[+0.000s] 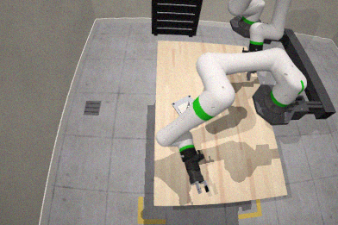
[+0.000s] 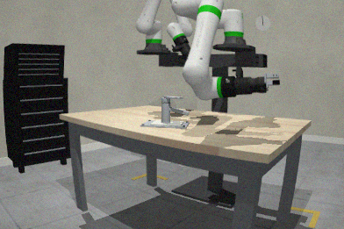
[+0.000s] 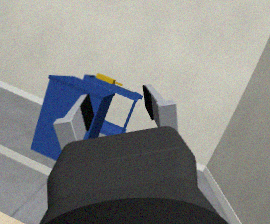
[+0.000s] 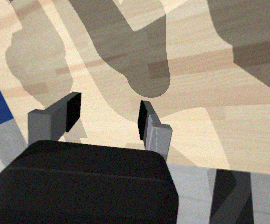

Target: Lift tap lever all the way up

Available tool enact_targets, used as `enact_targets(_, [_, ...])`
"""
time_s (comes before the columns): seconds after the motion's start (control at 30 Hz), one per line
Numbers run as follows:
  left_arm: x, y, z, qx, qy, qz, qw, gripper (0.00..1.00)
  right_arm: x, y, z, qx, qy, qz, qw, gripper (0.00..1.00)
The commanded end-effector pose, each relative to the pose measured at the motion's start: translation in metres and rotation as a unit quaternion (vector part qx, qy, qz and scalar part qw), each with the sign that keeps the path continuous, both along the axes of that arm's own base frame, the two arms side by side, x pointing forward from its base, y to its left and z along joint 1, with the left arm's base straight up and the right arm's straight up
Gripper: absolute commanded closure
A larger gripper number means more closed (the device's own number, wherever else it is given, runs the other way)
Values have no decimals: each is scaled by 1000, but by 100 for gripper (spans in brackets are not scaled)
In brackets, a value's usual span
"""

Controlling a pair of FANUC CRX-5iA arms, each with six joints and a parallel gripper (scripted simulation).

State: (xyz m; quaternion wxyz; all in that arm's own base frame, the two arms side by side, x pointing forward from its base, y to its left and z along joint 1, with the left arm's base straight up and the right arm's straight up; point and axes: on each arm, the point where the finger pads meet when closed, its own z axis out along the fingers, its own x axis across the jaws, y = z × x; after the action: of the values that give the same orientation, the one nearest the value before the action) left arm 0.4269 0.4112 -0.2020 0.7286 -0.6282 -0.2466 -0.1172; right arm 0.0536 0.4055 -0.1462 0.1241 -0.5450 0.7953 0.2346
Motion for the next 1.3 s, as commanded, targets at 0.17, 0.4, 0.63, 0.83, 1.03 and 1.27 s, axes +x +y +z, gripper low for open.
enact_targets(0.17, [1,0,1,0,-1,0,1000,0,0,1,0,1,0,0,1000,0])
enact_targets(0.4, [1,0,1,0,-1,0,1000,0,0,1,0,1,0,0,1000,0])
enact_targets(0.63, [0,1,1,0,-1,2,1000,0,1,1,0,2,1,-4,1000,0])
enact_targets(0.83, [-15,12,11,-8,-13,36,999,0,21,19,0,25,26,-100,994,0])
enact_targets(1.03, [-62,40,39,-32,-51,140,988,0,50,37,-1,56,58,-223,971,0])
enact_targets(1.27, [-126,66,77,-65,-110,275,953,0,73,48,-4,80,81,-314,942,0])
